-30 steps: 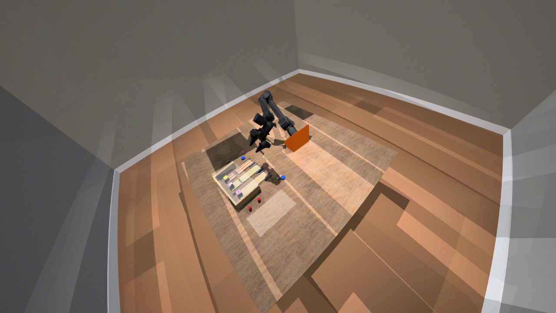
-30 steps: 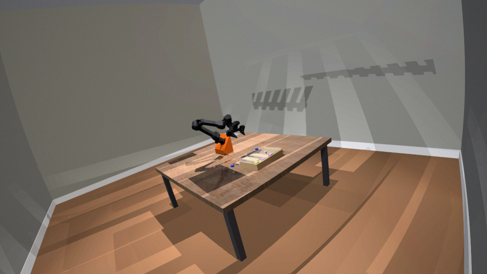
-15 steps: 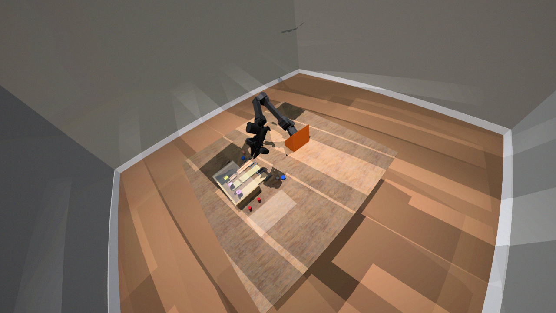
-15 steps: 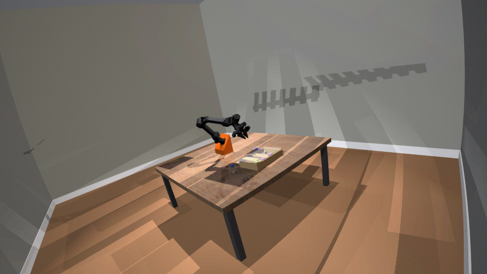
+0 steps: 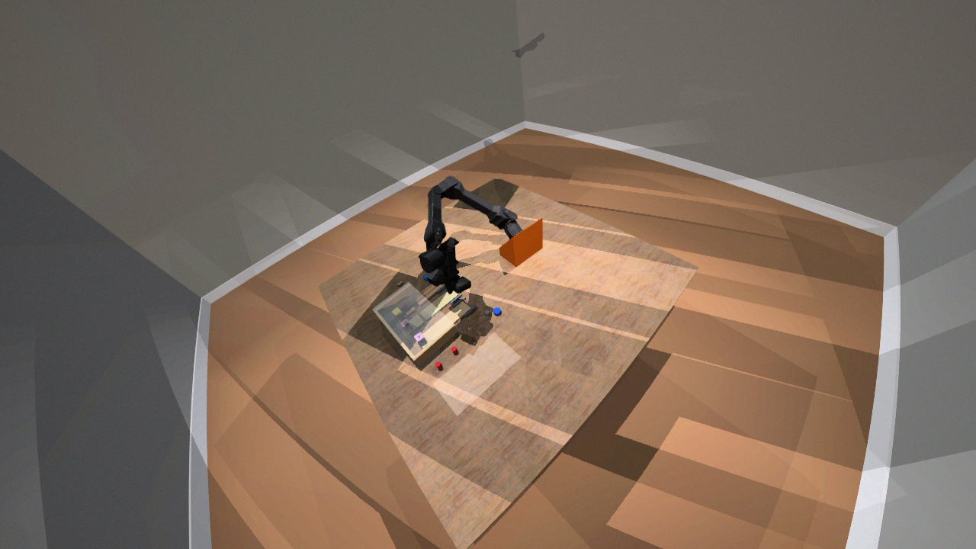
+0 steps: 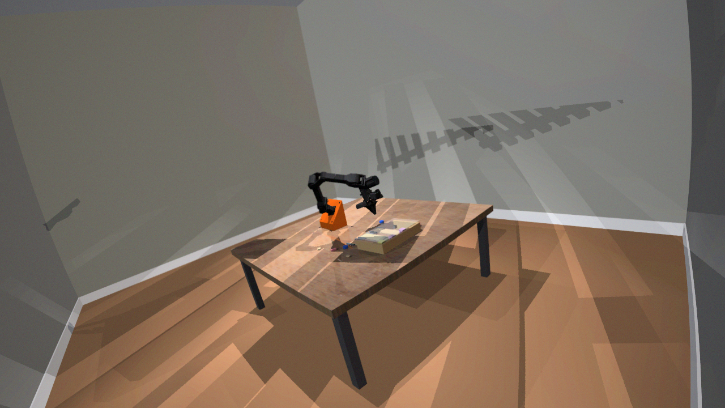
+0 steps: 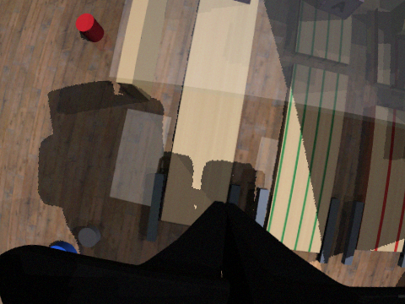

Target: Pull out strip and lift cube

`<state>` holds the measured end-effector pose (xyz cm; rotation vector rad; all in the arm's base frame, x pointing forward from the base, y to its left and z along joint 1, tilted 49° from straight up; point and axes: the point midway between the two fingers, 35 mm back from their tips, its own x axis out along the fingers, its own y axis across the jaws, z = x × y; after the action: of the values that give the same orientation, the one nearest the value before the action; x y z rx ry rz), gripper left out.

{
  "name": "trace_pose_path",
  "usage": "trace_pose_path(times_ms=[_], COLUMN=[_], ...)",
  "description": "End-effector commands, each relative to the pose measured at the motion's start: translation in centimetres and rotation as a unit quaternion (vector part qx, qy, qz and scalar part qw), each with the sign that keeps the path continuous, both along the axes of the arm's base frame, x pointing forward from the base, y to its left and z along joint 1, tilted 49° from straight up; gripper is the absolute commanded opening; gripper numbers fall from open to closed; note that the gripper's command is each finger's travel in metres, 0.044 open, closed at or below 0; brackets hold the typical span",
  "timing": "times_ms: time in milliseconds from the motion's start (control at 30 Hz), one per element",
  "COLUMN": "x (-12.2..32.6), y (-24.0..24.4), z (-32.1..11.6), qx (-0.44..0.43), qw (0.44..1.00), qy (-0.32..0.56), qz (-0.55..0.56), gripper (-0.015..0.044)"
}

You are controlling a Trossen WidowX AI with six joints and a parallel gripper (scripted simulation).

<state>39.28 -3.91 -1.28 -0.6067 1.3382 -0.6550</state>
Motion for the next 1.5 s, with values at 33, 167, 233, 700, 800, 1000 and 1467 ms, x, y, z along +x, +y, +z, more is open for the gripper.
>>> trace_pose_path(times_ms=[33,167,233,700,800,1000,1467], x=[-0.6,-0.7,-0.7,-0.9,-1.0,-1.2,-1.7], y=[-1.8,-1.7,-1.7,-2.9,-3.2,-3.9,-5.4], z=[-2.9,-3.1,-3.1,-4.3,-4.6,-5.3,-6.9], qx=[-0.003,-0.003,-0.003,-0.003,-0.003,-0.003,-0.004], qw=[0.990,0.990,0.990,0.990,0.990,0.990,0.990], qy=[0.085,0.086,0.086,0.085,0.085,0.085,0.086], qz=[-0.109,-0.109,-0.109,-0.109,-0.109,-0.109,-0.109], gripper=[0.0000,0.0000,0.0000,0.0000,0.0000,0.0000,0.0000])
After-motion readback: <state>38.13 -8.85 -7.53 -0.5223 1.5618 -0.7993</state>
